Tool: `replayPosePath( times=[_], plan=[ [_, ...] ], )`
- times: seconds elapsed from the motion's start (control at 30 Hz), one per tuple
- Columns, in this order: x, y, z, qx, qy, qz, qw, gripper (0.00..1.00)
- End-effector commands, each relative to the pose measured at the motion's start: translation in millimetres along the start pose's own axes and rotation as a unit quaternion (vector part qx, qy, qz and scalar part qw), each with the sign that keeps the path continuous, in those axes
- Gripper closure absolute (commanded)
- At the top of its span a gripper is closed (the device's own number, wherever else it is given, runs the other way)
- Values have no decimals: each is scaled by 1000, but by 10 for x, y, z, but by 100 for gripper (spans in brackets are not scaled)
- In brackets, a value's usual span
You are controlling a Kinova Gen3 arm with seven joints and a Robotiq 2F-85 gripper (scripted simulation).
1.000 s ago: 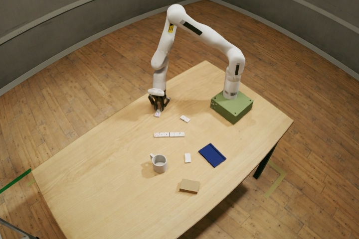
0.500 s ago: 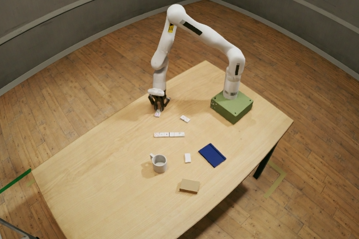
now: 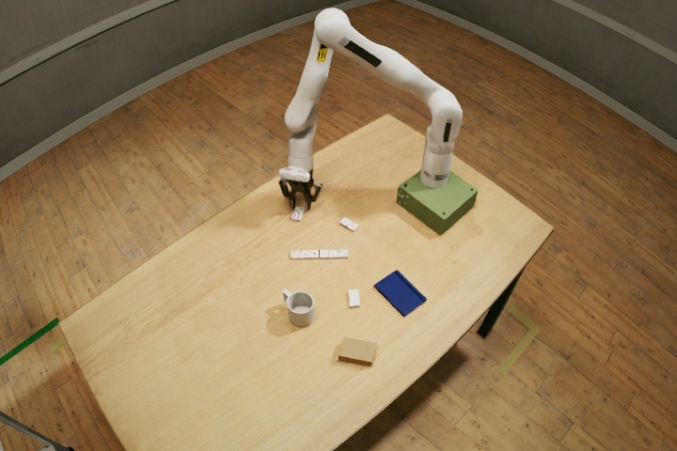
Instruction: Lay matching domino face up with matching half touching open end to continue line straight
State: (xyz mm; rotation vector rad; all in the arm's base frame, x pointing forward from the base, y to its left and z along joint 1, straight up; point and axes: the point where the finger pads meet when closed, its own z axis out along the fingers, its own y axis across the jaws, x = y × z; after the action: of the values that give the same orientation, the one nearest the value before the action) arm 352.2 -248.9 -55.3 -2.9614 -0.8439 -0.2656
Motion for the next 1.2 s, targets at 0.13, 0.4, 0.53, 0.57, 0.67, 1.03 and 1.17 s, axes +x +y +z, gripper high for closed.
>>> replayPosePath(
  times=[0.13, 0.4, 0.53, 0.57, 0.67, 1.03, 1.17],
  plan=[
    [3, 6, -6, -1, 0, 0, 1000, 51],
    [3, 6, -6, -1, 0, 0, 1000, 51],
    [3, 6, -6, -1, 0, 0, 1000, 51],
    [3, 6, -6, -1, 0, 0, 1000, 51],
    [3, 6, -6, -1, 0, 0, 1000, 51],
    [11, 5, -51, -1, 0, 0, 1000, 51],
    [25, 5, -132, -1, 0, 0, 1000, 51]
  ],
)
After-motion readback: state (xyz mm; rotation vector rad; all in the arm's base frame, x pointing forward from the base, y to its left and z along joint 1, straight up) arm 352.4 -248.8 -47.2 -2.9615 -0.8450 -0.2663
